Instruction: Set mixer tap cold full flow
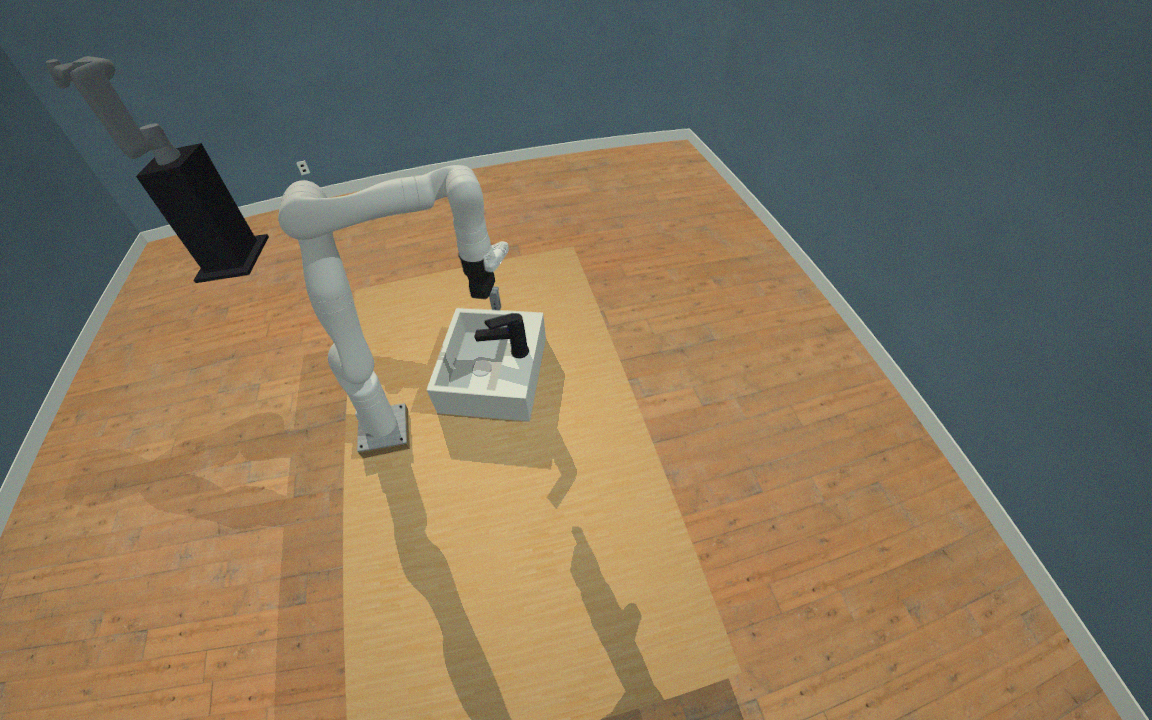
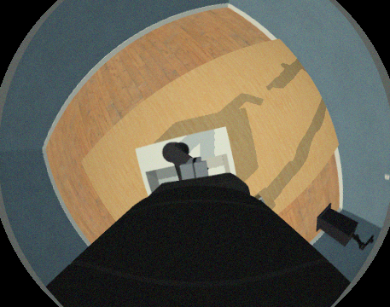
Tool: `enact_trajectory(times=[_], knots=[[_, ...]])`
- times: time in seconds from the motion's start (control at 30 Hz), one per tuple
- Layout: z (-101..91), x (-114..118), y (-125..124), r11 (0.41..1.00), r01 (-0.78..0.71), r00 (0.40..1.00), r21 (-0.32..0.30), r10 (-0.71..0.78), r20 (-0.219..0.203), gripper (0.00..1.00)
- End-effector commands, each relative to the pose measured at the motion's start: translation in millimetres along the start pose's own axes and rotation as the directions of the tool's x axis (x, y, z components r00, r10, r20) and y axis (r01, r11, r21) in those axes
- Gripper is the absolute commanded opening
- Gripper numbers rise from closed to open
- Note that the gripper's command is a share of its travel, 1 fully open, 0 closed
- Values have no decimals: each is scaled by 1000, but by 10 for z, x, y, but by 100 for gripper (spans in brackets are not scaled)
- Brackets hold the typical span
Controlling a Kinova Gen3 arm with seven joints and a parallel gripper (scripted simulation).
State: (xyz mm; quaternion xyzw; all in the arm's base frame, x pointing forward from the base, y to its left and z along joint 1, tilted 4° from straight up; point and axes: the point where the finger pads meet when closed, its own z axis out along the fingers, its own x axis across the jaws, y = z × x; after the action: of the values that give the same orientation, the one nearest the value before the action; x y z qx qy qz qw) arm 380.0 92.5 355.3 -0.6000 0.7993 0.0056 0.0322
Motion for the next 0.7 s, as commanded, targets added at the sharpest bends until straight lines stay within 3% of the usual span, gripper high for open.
enact_trajectory(times=[0.0, 0.33, 0.4, 0.67], knots=[[-15, -1, 8, 998, 62, 998, 1, -62, 4, 0], [-25, -34, 57, 940, 342, 940, 3, -342, 3, 0], [-25, -34, 57, 940, 342, 940, 3, -342, 3, 0], [-31, -53, 99, 861, 509, 861, 4, -509, 1, 0]])
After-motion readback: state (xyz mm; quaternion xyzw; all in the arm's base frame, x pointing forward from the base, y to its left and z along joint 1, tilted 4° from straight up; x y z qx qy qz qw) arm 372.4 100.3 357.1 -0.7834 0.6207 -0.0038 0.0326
